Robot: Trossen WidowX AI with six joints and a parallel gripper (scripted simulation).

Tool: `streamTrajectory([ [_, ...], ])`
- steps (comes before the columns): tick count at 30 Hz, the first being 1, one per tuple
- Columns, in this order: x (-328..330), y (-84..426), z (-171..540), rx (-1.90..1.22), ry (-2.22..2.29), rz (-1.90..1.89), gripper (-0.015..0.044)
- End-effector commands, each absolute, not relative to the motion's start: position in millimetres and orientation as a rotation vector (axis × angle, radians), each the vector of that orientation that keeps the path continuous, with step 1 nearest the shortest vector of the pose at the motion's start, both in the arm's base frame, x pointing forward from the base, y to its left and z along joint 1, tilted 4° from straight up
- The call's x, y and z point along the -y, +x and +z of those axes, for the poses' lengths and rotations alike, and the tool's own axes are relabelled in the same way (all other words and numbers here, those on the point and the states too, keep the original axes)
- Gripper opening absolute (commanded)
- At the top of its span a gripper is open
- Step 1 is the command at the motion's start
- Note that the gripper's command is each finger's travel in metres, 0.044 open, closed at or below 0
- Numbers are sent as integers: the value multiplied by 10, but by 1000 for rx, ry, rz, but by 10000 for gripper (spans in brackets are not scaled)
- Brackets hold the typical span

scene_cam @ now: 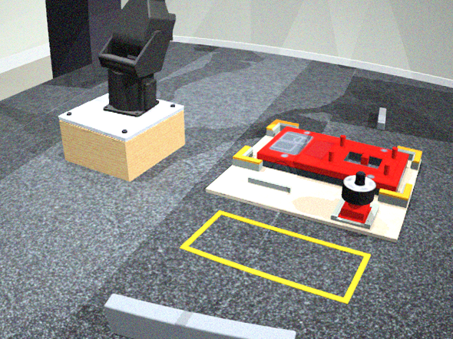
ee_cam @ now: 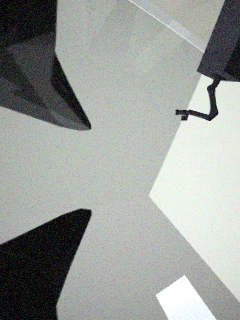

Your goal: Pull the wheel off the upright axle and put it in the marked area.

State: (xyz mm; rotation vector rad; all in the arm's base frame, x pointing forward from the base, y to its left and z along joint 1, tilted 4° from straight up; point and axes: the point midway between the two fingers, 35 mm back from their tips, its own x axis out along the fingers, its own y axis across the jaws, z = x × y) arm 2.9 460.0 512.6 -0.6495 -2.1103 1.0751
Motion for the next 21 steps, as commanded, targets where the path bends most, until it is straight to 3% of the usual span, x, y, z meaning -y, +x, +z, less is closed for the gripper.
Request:
streamTrajectory([
  [1,-4617,161,5091,2030,-664,1135,300],
  [15,-4657,1457,4638,1379,-749,1393,300],
  [21,-4548,2110,4332,958,-683,1457,300],
])
